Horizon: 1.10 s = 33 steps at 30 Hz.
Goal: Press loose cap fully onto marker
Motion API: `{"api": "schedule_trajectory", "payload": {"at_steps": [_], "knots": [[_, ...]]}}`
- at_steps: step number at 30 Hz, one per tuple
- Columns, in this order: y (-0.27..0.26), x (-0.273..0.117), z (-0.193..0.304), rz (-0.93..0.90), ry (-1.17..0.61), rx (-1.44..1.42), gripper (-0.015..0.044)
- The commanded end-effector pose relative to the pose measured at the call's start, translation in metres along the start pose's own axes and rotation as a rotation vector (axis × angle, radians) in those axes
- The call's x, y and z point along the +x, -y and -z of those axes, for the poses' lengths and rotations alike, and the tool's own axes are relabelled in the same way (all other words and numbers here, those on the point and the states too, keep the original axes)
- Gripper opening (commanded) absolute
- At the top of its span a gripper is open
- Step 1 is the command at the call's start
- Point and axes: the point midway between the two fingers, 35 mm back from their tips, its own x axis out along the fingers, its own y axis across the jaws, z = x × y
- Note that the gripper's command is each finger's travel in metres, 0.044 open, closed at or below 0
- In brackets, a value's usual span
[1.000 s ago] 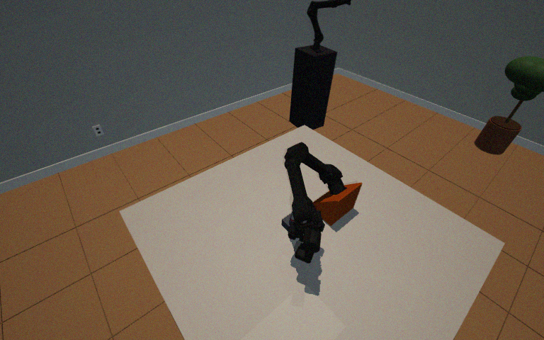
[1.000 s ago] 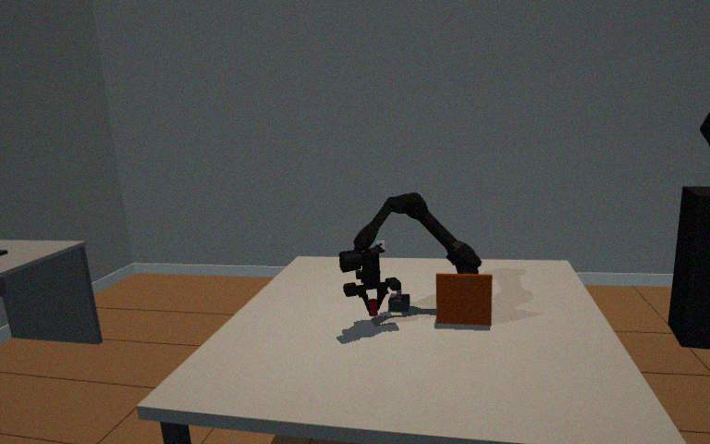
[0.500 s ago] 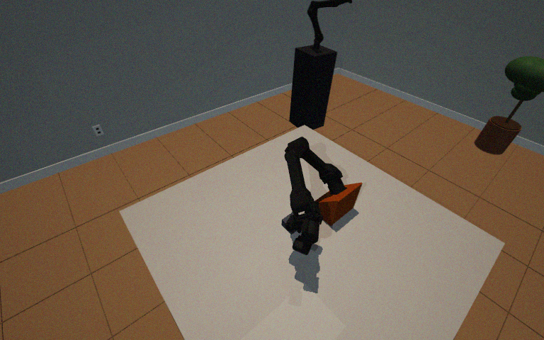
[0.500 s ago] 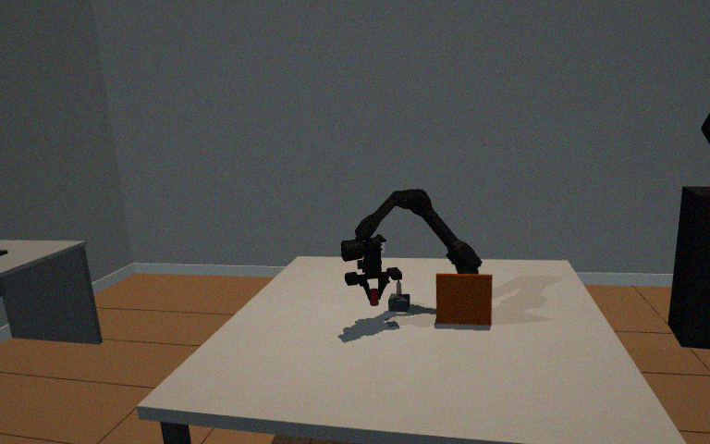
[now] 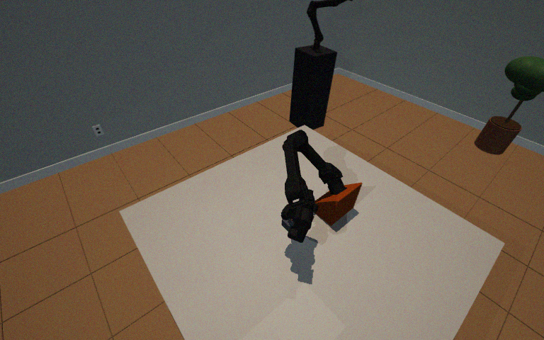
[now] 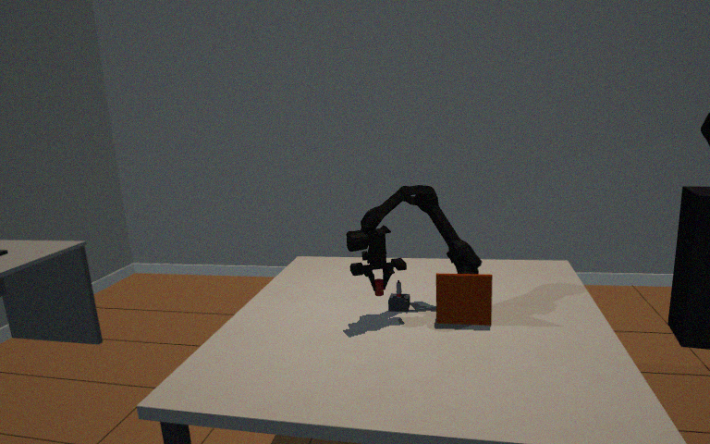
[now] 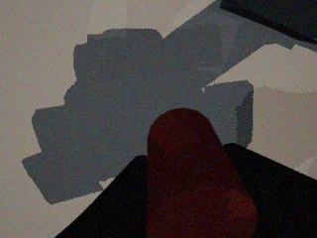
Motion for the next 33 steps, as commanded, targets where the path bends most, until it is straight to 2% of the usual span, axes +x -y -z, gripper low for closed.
{"api": "schedule_trajectory", "payload": {"at_steps": [1,33], "knots": [[0.008,-0.004,-0.008,0.002,0.003,-0.008,0.0000],[0.080,-0.033,-0.064,0.005,0.009,0.001,0.0000]]}}
